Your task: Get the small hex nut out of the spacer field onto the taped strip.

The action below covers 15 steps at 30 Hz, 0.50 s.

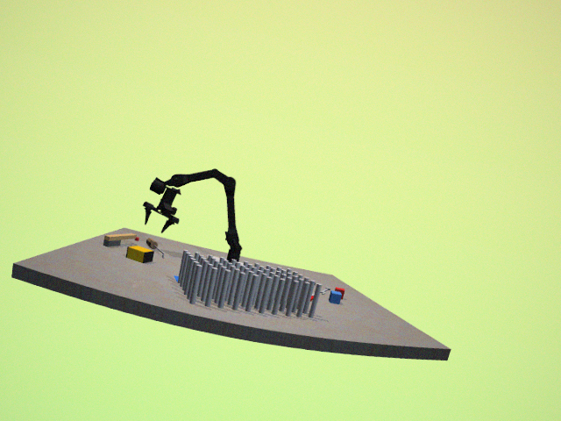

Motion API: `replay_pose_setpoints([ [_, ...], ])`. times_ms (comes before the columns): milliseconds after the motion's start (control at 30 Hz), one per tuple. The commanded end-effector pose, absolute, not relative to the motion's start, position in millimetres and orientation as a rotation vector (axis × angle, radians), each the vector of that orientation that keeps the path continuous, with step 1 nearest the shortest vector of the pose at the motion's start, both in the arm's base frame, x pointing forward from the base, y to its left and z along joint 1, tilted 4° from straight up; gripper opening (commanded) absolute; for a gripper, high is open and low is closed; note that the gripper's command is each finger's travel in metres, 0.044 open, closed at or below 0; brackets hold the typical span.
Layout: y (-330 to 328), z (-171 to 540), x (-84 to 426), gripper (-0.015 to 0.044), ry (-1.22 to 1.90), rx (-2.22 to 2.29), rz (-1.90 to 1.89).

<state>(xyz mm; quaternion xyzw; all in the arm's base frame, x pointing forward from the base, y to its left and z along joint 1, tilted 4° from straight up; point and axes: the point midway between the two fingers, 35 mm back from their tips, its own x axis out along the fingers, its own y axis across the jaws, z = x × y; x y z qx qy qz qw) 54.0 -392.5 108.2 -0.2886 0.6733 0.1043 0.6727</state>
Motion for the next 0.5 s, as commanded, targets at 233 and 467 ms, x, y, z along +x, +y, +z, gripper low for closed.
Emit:
replay_pose_setpoints([
  [233, -389.1, 104.4, 52.3, 0.0361, 1.516, -0.644, 0.249],
  [467, -389.1, 104.4, 52.3, 0.0280, 1.516, -0.644, 0.249],
])
